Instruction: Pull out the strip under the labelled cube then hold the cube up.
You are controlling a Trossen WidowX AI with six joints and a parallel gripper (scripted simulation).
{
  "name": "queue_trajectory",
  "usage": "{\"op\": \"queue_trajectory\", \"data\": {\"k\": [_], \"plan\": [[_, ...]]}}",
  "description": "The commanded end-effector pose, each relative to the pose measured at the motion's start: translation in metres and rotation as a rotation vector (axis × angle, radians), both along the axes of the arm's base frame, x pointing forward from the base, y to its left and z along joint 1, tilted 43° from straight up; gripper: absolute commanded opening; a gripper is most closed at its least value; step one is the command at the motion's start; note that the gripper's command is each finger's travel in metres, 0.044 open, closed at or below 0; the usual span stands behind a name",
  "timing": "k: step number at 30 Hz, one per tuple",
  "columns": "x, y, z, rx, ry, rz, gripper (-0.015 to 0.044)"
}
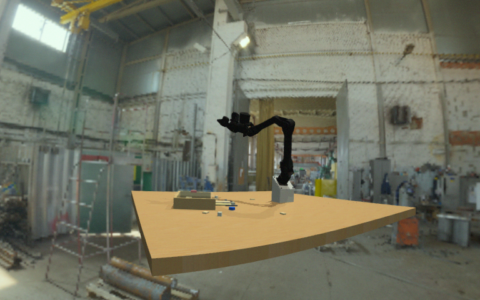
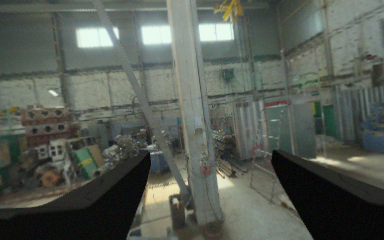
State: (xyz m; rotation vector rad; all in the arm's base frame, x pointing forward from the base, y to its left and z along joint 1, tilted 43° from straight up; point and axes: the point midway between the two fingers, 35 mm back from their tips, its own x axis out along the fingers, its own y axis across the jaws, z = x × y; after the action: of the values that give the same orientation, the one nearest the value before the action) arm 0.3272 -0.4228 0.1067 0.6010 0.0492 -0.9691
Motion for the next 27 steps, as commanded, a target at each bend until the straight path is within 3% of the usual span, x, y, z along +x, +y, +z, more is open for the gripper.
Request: {"op": "queue_trajectory", "data": {"k": [1,10,19,27], "plan": [[0.025,0.07,-0.011,0.065,0.048,0.255,0.04],[0.035,0.226,-0.03,0.201,0.097,0.773,0.04],[-0.011,0.372,-0.04,0.35,0.082,1.259,0.04],[-0.016,0.382,-0.041,0.362,0.078,1.293,0.04]]}}
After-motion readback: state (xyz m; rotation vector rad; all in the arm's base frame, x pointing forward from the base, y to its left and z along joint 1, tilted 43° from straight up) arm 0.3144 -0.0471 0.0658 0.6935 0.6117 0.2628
